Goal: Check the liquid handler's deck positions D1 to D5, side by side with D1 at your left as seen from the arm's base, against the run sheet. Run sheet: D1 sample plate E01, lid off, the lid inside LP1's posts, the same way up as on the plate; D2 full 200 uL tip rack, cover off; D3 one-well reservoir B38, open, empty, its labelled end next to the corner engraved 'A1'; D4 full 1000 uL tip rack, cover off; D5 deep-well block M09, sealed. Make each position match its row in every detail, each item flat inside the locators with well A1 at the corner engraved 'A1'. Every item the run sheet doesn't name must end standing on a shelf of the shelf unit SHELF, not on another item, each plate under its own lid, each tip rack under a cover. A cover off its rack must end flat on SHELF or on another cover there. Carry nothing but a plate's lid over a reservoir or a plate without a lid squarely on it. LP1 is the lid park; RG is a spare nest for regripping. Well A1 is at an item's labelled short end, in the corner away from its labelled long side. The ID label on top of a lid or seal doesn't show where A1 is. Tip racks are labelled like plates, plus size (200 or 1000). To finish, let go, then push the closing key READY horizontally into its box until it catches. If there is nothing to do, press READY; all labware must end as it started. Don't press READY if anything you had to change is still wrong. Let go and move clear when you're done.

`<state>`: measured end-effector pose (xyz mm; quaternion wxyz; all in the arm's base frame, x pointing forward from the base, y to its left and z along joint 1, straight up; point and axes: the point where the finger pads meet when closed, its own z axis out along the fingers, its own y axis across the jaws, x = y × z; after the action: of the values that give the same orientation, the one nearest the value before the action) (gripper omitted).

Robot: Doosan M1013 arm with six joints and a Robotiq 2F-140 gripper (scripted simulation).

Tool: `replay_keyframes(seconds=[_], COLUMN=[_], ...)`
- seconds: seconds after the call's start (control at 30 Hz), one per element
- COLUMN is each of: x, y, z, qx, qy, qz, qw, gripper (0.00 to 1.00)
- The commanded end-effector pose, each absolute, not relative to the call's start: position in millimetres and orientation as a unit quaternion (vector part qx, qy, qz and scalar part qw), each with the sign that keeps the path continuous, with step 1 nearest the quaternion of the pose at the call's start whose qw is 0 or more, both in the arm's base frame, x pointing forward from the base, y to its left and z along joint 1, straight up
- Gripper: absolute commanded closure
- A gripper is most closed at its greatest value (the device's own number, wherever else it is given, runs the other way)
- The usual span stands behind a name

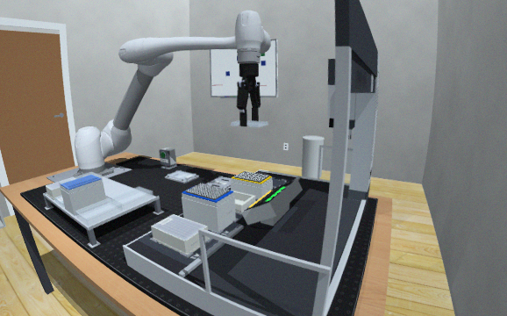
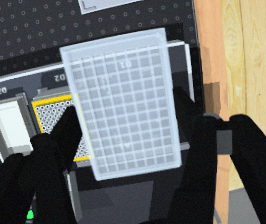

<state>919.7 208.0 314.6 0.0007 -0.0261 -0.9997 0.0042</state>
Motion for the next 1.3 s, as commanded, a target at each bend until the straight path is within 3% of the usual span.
replay_keyframes(seconds=[0.0,1.27], x=[912.1,832.9], y=[208.5,211.9], z=[316.1,316.0], qx=[-0.026,-0.026], qy=[-1.000,-1.000], qz=[0.004,0.004], qw=[0.000,0.000], gripper=[0.90,0.90])
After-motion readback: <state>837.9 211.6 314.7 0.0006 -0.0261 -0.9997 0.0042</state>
